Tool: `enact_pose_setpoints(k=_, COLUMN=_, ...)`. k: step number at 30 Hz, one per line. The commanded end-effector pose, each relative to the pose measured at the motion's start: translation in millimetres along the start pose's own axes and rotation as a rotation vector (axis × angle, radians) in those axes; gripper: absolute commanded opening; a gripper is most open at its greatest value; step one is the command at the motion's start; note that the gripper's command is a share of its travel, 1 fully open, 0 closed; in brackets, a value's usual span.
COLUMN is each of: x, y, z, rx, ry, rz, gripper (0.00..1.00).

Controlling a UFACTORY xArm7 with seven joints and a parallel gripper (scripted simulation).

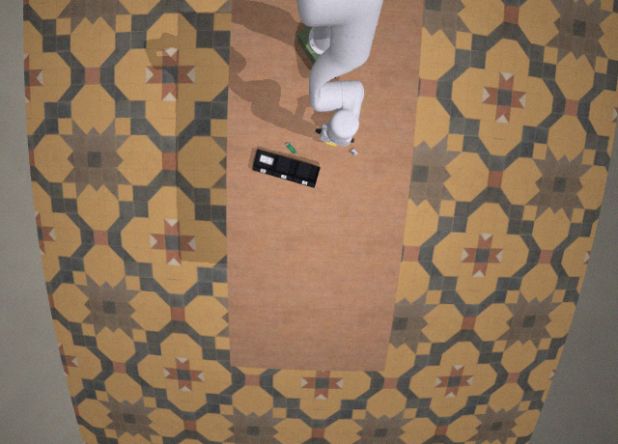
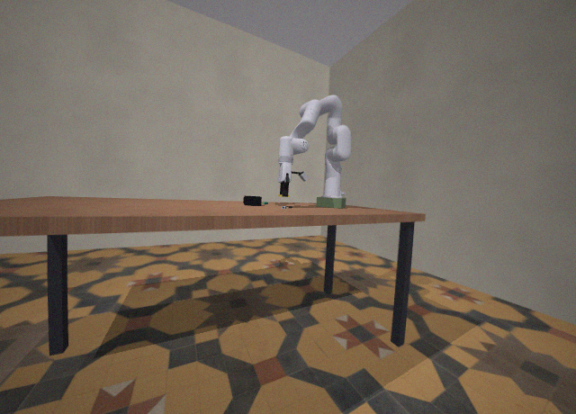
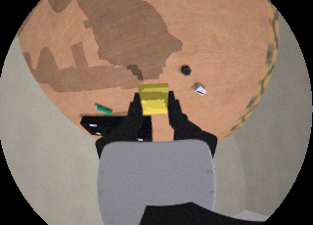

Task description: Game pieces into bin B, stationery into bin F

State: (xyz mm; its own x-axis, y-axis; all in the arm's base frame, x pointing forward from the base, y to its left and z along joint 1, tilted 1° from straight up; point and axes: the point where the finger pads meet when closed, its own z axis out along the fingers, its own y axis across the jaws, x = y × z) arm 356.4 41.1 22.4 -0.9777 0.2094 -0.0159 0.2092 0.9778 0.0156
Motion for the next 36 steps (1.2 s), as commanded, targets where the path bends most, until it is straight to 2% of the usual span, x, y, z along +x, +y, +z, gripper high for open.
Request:
enact_pose_setpoints(k=1, x=-1, y=0, z=-7, rx=-0.001, ry=-0.002, rz=0.0, gripper=0.0)
enact_pose_setpoints(k=14, x=-1, y=0, z=-7, rx=-0.001, ry=-0.002, rz=0.0, gripper=0.0)
enact_pose_setpoints(k=16, x=-1, y=0, z=-14, rx=-0.001, ry=-0.002, rz=0.0, gripper=0.0)
enact_pose_setpoints(k=20, x=-1, y=0, z=-14, rx=-0.001, ry=-0.002, rz=0.0, gripper=0.0)
enact_pose_setpoints(k=25, x=-14, y=-13, z=-14, rx=-0.001, ry=-0.002, rz=0.0, gripper=0.0)
enact_pose_setpoints(k=36, x=-61, y=-59, z=-14, rx=-0.001, ry=-0.002, rz=0.0, gripper=0.0)
